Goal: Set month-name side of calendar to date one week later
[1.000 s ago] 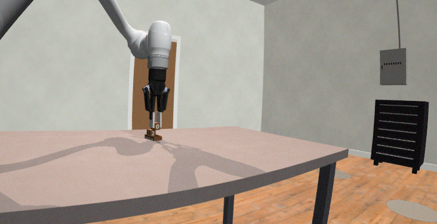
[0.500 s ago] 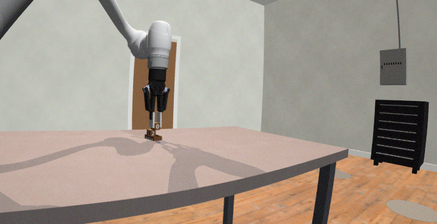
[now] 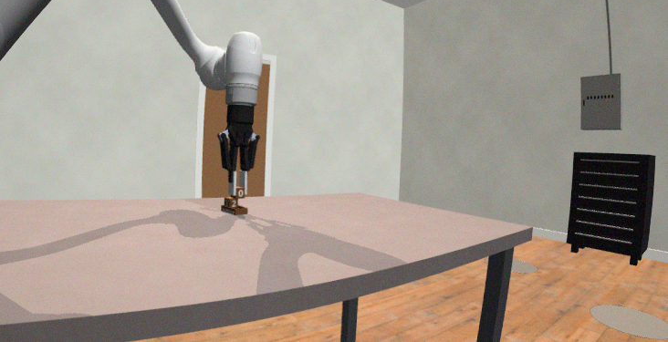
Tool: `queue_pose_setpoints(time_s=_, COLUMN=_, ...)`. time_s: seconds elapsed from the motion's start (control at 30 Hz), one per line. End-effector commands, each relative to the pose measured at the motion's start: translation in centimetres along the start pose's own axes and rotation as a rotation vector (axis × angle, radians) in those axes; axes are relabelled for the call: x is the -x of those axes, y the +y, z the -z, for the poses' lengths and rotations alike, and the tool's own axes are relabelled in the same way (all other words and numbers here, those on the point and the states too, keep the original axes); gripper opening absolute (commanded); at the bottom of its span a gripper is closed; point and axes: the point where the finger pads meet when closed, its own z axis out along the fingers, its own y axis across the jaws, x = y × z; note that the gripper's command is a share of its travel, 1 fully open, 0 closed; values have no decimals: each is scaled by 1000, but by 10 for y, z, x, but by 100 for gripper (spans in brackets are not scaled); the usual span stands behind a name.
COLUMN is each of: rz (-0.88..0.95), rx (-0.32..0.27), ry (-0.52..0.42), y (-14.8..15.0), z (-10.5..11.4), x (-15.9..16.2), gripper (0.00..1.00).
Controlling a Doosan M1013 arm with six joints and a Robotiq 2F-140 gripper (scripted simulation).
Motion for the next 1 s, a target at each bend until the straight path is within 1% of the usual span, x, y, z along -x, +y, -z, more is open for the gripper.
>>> queue_pose_setpoints(time_s=0.0, rz=0, rx=0, ry=0, y=0, z=0, x=0, gripper=24)
queue_pose_setpoints(time_s=0.37, rz=0, rx=0, ry=0, y=0, z=-3, x=0, gripper=24)
queue_pose_setpoints(time_s=0.97, rz=0, rx=0, ry=0, y=0, z=-16, x=0, gripper=24)
